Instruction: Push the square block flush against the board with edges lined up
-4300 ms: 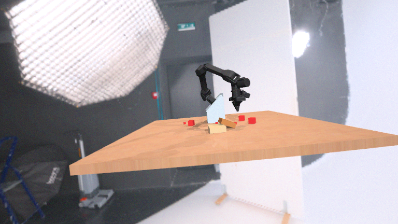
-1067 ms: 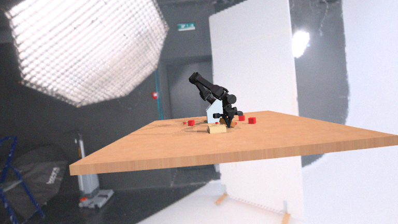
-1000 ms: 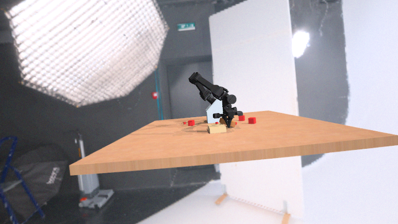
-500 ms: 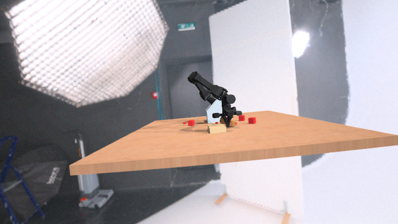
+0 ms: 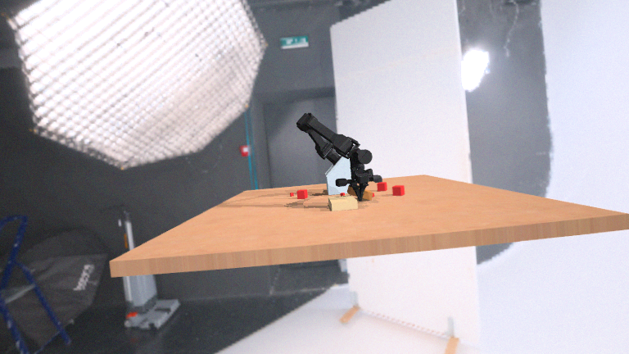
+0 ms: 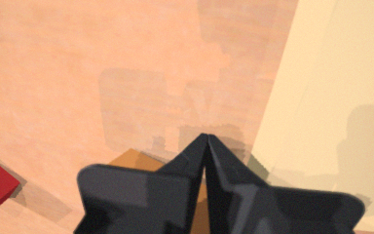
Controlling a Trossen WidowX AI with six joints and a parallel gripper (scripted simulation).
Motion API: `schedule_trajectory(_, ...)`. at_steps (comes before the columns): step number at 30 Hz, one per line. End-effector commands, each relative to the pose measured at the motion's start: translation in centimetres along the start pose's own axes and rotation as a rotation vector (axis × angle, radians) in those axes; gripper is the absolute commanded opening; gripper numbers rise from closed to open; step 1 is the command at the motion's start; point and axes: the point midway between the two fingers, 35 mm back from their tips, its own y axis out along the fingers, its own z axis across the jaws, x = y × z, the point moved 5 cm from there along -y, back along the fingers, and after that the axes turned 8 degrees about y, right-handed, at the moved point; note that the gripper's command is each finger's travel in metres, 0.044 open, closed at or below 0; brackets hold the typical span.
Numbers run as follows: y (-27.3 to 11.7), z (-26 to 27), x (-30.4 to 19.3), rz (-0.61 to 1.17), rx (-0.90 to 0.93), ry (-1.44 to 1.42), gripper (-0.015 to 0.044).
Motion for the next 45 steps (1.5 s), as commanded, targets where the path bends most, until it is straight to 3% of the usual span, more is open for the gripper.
schedule_trajectory(1,0.1,0.1,0.5,0.000,-0.001,0.003,0.0000)
schedule_trajectory(23,0.0,0.6,4.1,-0.001,-0.001,0.005,0.0000)
schedule_trajectory(28,-5.2,0.5,3.9,-0.001,0.002,0.006,0.0000)
schedule_trajectory(34,-5.5,0.5,3.7,-0.001,0.002,0.006,0.0000)
schedule_trajectory(45,-5.8,-0.8,-5.7,0.003,0.002,0.066,0.0000)
